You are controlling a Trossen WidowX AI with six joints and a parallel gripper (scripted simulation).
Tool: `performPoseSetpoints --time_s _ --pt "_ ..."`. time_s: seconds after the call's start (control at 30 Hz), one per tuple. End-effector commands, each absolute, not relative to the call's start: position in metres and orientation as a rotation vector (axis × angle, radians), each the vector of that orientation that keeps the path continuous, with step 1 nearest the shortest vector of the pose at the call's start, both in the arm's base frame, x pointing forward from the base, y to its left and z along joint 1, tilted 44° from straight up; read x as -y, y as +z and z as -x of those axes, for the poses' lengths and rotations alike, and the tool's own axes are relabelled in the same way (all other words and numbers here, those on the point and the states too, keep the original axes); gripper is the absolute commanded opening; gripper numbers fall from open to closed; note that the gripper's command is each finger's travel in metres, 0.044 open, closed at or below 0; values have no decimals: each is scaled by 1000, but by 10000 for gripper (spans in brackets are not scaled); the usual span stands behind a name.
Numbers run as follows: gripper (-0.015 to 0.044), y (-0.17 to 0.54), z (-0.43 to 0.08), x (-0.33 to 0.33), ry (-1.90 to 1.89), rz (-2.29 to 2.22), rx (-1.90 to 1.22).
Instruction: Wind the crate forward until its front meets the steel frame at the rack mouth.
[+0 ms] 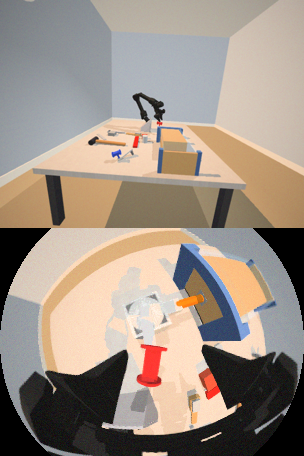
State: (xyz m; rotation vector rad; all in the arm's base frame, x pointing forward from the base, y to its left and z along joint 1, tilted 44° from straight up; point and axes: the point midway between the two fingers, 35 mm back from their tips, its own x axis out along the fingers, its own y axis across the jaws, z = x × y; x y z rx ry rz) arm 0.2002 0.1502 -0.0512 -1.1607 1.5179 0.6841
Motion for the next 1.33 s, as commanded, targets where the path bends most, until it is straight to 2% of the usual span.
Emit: performPoseSetpoints --time_s 0.0,0.3,0.5,0.63,1.3 --pt "440 -41 -200 -159 684 1149 -1523" --pt "440 -38 -199 -160 684 1149 -1523" --pt "440 9 -178 -177 686 1149 -1526" --pt "440 16 -175 -178 686 1149 -1526" --pt "440 -75 -218 -272 460 1356 -1829"
